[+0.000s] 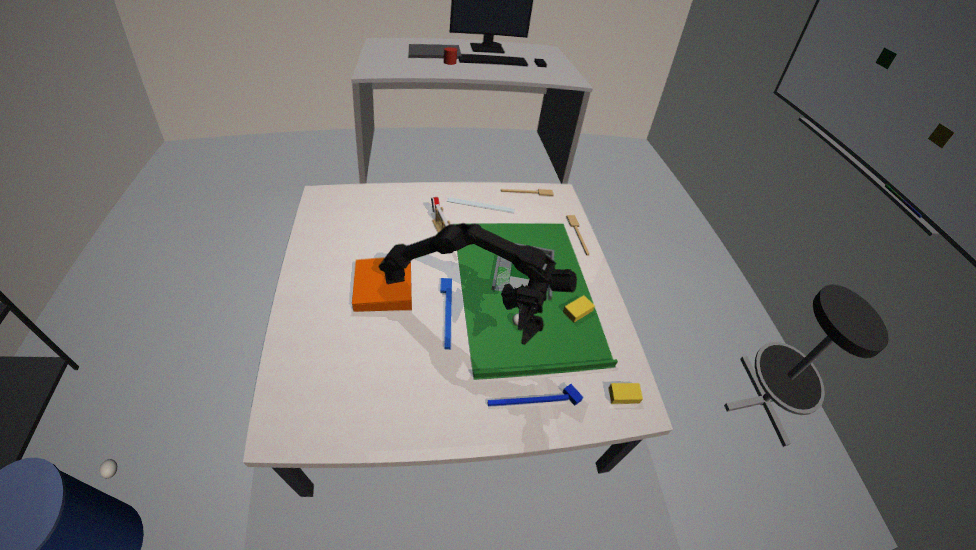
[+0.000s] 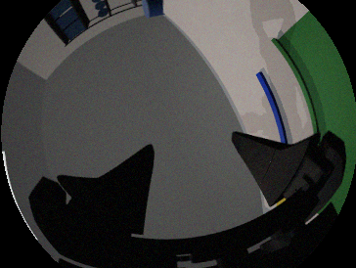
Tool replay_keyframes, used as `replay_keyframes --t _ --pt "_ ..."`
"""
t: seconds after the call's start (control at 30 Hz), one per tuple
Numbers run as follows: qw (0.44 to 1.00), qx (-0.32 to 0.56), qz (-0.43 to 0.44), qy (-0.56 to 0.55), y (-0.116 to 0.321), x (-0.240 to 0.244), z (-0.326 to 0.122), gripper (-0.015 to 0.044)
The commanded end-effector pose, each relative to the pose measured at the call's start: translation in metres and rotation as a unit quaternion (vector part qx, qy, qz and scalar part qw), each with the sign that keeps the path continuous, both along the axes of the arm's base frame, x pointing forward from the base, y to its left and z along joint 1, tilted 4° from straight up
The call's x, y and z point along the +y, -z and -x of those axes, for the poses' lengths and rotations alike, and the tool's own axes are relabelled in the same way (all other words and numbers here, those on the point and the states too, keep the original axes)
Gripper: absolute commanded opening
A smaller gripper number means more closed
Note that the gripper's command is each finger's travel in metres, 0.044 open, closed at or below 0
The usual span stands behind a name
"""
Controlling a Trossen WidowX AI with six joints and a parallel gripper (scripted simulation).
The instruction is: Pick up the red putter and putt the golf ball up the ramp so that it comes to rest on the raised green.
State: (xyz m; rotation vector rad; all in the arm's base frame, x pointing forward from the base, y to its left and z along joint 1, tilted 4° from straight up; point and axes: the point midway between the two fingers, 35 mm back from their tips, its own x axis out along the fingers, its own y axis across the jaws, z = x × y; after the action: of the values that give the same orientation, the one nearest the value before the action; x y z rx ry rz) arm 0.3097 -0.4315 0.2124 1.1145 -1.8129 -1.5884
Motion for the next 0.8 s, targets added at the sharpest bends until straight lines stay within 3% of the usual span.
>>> replay_keyframes --t 0.0,0.07,0.17,0.33,0.77 --pt "1.000 -0.001 -0.006 -0.005 0.002 0.000 -0.002 0.0426" --pt "0.997 0.010 -0.056 -0.043 0.011 0.008 -0.016 0.0440" --pt "0.972 0.110 -0.162 -0.131 0.024 0.038 -0.043 0.0440" --pt "0.873 0.275 -0.292 -0.277 0.045 0.093 -0.078 0.0440" --pt "0.590 0.519 -0.381 -0.487 0.076 0.194 -0.111 0.0440"
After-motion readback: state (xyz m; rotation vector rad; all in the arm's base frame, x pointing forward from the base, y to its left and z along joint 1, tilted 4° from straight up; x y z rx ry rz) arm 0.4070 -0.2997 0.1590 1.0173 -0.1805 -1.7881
